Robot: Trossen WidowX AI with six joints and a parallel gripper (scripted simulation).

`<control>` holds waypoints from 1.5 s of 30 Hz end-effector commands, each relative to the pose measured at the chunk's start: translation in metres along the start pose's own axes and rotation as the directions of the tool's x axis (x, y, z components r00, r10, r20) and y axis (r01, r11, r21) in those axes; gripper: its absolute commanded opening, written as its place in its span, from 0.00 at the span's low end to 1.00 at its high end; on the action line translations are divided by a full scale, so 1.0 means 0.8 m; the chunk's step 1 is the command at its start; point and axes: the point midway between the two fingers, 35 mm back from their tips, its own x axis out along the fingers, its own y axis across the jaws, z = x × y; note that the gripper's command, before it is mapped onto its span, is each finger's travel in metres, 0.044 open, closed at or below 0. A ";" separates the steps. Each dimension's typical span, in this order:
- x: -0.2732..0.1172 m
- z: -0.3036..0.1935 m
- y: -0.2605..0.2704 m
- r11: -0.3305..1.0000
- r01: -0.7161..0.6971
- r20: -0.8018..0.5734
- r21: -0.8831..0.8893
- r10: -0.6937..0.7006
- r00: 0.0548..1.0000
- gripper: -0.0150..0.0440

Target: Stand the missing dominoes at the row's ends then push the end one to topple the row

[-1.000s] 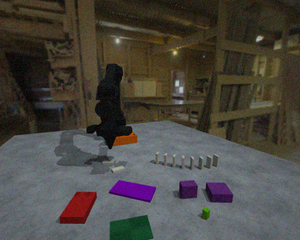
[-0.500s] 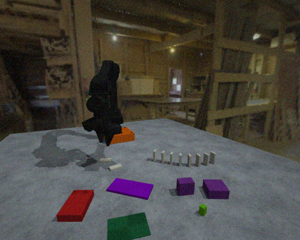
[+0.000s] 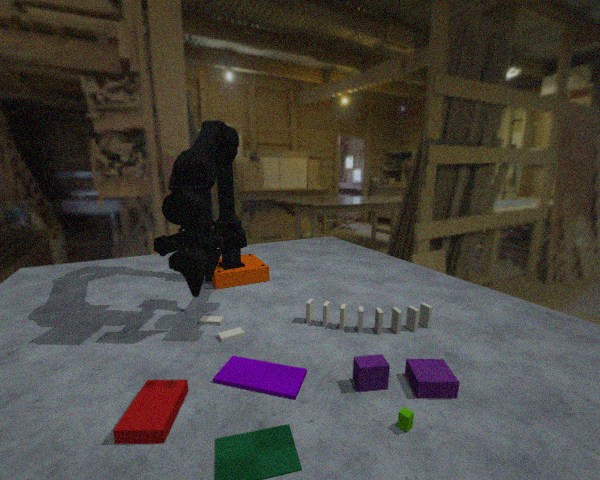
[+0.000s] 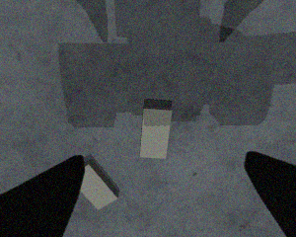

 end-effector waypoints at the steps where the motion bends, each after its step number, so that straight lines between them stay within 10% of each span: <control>1: 0.000 0.001 0.000 0.996 0.003 -0.003 0.087 -0.003 1.000 1.00; 35: 0.100 0.003 -0.003 0.996 0.004 -0.003 0.087 -0.004 1.000 1.00; 45: 0.100 0.003 -0.003 0.996 0.004 -0.003 0.087 -0.004 1.000 0.56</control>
